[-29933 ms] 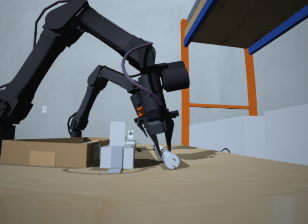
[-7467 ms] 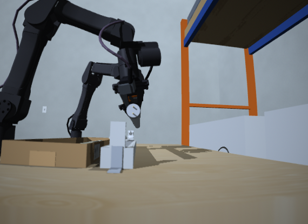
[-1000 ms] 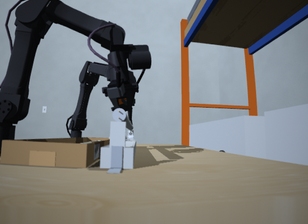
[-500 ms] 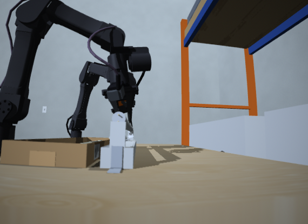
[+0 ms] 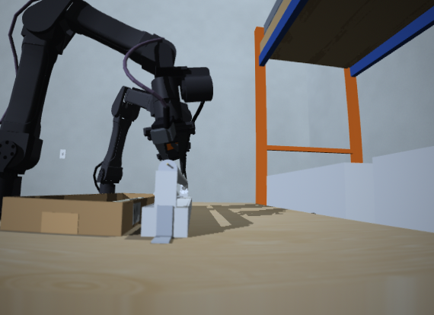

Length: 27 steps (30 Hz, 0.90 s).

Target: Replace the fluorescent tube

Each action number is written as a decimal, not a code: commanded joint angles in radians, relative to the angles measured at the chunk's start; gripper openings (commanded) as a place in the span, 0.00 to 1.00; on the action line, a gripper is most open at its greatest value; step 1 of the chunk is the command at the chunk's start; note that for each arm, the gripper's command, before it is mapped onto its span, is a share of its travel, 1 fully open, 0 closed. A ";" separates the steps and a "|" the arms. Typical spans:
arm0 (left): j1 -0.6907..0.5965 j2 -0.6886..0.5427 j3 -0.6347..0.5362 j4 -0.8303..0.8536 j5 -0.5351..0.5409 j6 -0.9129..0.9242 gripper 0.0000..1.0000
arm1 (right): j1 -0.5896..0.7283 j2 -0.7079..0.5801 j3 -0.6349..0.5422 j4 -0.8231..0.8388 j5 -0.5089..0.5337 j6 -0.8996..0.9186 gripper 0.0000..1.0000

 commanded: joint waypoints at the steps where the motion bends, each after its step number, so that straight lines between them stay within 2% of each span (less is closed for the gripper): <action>1: 0.003 -0.004 -0.016 0.022 -0.005 0.000 0.11 | 0.009 0.000 0.003 -0.013 0.010 -0.007 0.11; 4: 0.004 -0.018 -0.006 0.024 -0.002 0.000 0.11 | 0.009 0.010 -0.034 0.019 0.010 -0.007 0.11; 5: 0.004 -0.030 -0.015 0.024 -0.001 0.000 0.11 | 0.009 0.017 -0.003 0.005 0.010 -0.006 0.11; 7: 0.004 -0.028 0.018 0.026 -0.003 0.000 0.11 | 0.009 -0.018 -0.013 0.011 0.010 -0.006 0.11; 10: 0.004 -0.019 -0.022 0.029 -0.003 0.000 0.11 | 0.009 -0.003 -0.022 0.022 0.010 -0.007 0.11; 13: 0.004 -0.019 0.004 0.028 -0.003 0.000 0.11 | 0.009 -0.004 -0.025 -0.010 0.010 -0.007 0.11; 18: 0.005 -0.014 -0.030 0.037 -0.003 0.001 0.11 | 0.009 -0.010 -0.042 0.035 0.010 -0.006 0.11; 20: 0.005 -0.021 0.008 0.036 -0.002 0.001 0.11 | 0.008 -0.026 0.004 0.001 0.010 -0.006 0.11; 24: 0.005 -0.002 -0.027 0.042 -0.003 0.002 0.11 | 0.007 -0.003 -0.051 0.039 0.010 -0.006 0.11; 25: 0.005 0.003 -0.011 0.043 -0.002 0.002 0.11 | 0.007 0.003 -0.021 0.028 0.010 -0.006 0.11; 27: 0.005 -0.006 -0.036 0.045 -0.003 0.002 0.11 | 0.006 -0.007 -0.045 0.044 0.010 -0.007 0.11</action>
